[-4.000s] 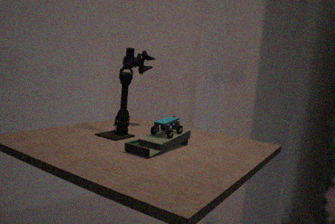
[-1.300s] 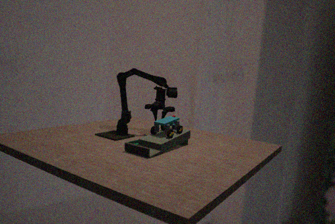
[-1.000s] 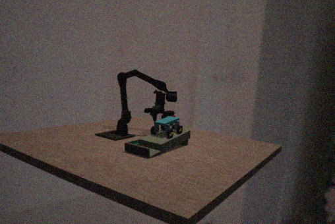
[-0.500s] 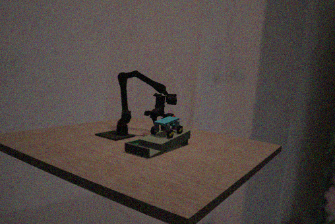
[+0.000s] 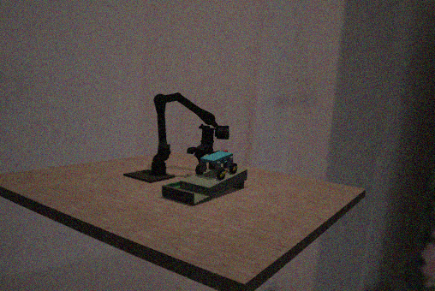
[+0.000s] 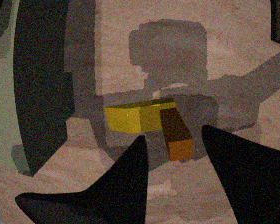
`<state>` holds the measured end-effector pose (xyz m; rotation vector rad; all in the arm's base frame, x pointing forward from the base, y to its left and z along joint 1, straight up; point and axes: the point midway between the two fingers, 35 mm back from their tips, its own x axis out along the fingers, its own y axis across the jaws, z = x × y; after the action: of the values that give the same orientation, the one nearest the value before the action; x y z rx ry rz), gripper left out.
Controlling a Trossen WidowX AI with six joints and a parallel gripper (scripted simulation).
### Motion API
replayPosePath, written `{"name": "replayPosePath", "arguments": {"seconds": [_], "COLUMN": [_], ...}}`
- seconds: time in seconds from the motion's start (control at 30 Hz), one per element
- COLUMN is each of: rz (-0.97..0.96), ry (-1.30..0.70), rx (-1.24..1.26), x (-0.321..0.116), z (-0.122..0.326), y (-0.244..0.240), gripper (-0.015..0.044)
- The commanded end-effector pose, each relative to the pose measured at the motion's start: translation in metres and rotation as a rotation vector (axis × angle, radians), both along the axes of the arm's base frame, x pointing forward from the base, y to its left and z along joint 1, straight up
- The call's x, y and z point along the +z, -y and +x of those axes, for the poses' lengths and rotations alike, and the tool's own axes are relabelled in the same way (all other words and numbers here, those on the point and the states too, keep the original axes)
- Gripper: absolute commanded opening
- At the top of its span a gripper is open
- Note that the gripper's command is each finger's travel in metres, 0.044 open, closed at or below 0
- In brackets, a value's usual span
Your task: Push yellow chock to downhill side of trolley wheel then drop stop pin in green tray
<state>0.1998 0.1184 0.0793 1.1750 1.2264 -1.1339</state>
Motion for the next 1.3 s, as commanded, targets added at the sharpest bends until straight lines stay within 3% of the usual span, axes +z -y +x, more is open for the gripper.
{"name": "replayPosePath", "arguments": {"seconds": [0.0,0.47,0.63,0.87,1.27], "rz": [0.004,0.004,-0.001,0.000,0.004], "ry": [-0.006,-0.006,-0.001,-0.001,-0.006], "rx": [-0.006,-0.006,0.000,0.000,-0.006], "x": [-0.006,-0.024,-0.021,-0.020,0.020], "z": [-0.001,-0.001,0.000,0.000,-0.003], "y": [-0.001,-0.001,0.000,0.000,0.003], "gripper": [0.0190,0.0190,0.0059,0.0000,0.0000]}}
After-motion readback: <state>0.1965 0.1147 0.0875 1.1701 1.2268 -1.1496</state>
